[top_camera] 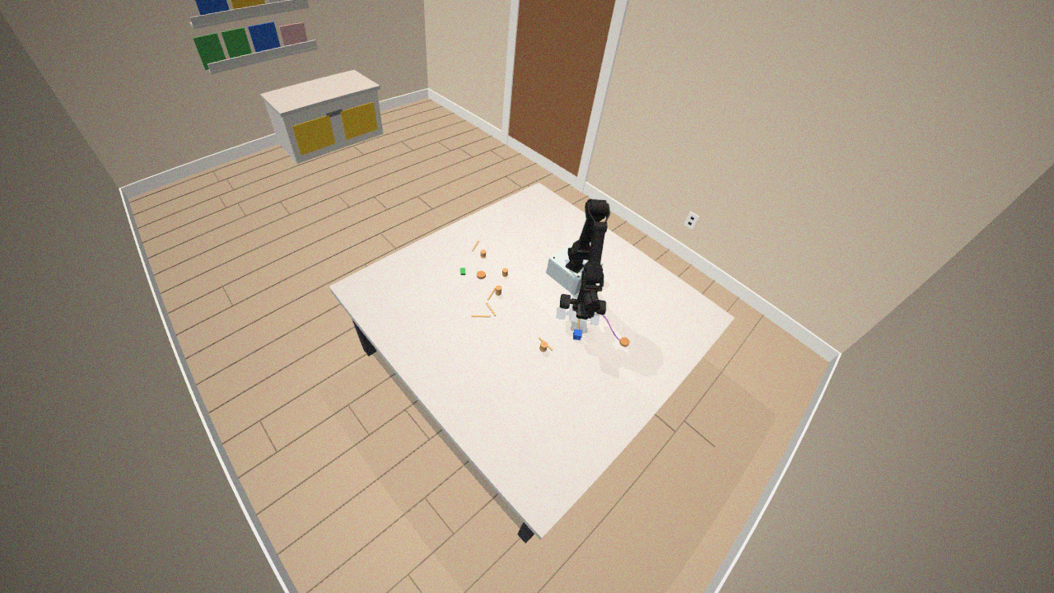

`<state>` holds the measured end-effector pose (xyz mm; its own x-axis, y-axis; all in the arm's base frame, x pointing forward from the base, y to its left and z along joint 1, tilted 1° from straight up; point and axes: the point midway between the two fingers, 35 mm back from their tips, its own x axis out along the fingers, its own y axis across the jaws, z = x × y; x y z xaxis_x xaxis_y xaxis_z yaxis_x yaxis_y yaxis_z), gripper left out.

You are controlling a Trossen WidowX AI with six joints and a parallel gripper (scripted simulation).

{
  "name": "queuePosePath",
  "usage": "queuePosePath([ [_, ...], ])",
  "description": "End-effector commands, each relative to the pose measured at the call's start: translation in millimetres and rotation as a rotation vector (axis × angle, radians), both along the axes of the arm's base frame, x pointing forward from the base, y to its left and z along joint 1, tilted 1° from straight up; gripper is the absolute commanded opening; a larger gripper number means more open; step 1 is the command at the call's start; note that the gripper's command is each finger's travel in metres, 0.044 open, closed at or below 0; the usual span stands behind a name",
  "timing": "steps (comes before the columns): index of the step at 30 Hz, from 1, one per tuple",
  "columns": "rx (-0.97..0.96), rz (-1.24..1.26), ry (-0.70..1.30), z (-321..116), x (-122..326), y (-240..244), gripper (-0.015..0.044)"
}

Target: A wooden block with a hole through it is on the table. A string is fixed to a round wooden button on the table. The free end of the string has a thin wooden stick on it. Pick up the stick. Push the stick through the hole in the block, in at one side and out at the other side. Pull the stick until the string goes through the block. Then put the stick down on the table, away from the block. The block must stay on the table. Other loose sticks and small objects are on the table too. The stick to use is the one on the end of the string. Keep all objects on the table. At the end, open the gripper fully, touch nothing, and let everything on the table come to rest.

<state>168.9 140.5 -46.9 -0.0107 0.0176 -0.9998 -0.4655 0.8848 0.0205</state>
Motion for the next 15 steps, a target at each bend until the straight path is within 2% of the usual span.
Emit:
queuePosePath([
  [1, -0.01, 0.006, 0.006, -2.9, 5.3, 1.1, 0.0],
  [15, -0.01, 0.006, 0.006, -5.3, 8.7, 2.2, 0.0],
])
